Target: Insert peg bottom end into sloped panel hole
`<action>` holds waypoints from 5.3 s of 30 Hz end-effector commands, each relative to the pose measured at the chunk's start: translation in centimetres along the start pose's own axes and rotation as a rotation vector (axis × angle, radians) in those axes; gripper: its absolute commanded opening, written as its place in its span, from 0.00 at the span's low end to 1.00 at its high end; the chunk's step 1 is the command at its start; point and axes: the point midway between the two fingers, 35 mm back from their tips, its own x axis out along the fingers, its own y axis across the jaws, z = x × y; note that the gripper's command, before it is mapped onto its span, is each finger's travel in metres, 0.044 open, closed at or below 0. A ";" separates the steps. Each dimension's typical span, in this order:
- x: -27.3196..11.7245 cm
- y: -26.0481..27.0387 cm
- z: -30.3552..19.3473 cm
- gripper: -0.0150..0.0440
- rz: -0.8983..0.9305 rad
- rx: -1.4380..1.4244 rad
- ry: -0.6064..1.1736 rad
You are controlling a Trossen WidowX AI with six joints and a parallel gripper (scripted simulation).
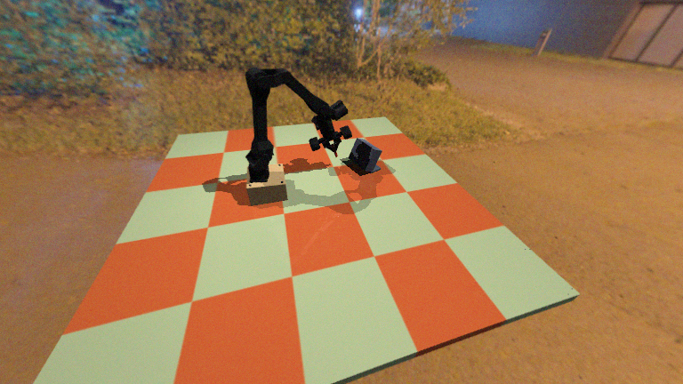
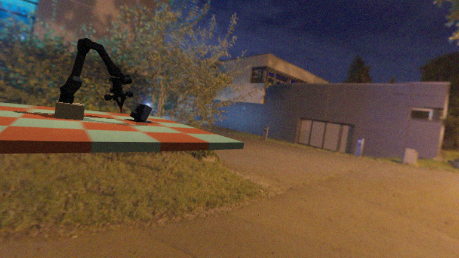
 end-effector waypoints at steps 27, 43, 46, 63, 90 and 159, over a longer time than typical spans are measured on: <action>0.4 -0.5 -1.7 0.25 -0.138 0.276 -0.087; 0.3 -0.8 -2.6 0.25 -0.208 0.412 -0.140; 0.2 -0.9 -2.8 0.25 -0.220 0.437 -0.151; -0.1 -1.0 -3.7 0.25 -0.289 0.574 -0.217; -1.1 -0.9 -5.2 0.25 -0.390 0.780 -0.335; -1.7 -2.3 -6.6 0.25 -0.524 1.060 -0.557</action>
